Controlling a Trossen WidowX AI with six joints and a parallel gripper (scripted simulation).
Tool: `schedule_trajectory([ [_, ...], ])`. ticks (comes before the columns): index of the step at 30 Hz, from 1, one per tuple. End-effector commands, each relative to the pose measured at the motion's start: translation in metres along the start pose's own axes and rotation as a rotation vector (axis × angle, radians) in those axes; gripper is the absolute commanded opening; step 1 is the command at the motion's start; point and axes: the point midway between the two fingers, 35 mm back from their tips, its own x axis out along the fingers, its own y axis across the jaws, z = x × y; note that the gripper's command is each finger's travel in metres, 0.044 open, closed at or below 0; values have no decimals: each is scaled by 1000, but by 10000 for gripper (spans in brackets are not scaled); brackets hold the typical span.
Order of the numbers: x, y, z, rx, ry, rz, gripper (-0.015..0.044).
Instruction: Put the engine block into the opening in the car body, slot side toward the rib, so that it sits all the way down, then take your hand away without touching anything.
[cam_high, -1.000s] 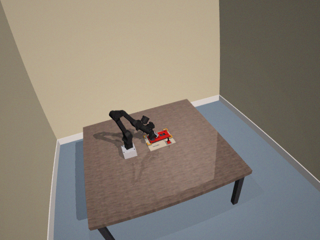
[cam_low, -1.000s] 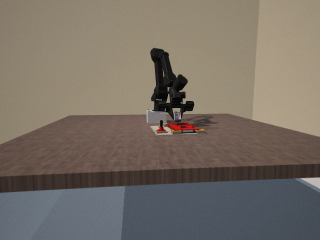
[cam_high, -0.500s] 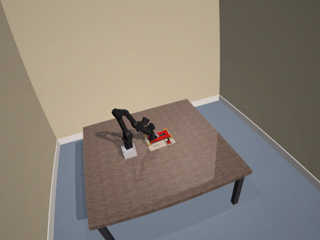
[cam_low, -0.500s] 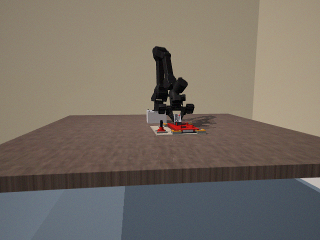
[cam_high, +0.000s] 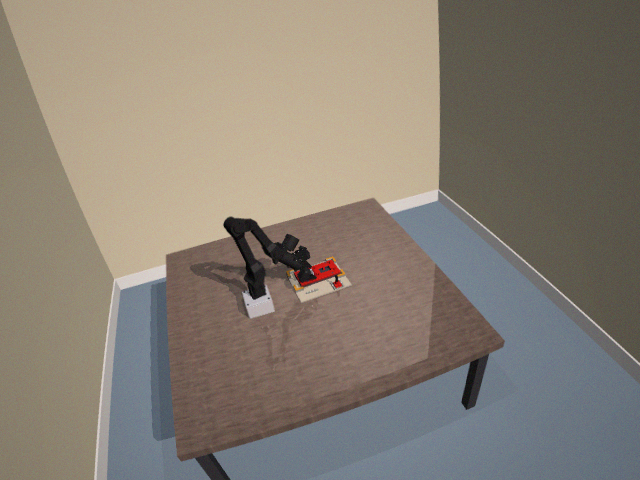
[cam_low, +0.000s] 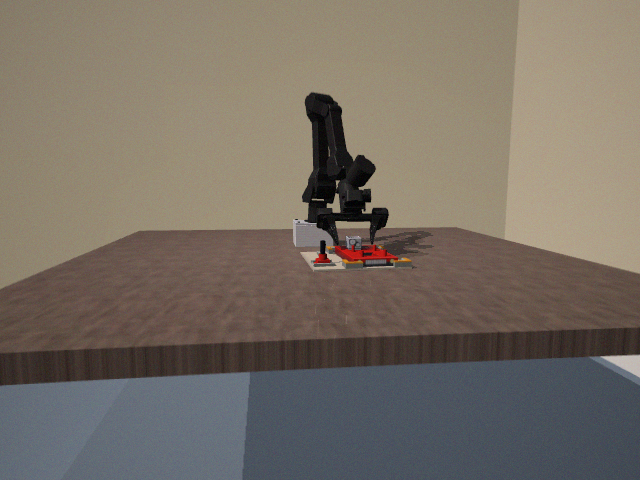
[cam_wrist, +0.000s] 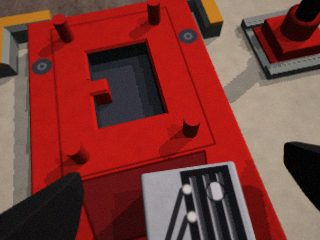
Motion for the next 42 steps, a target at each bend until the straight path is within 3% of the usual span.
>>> schedule_trajectory([
  [1,0,0,0,0,2,-1,440],
  [14,-44,1,-1,2,16,-4,440],
  [34,-41,2,0,-3,20,1,440],
  [42,-37,4,11,-41,259,-24,440],
])
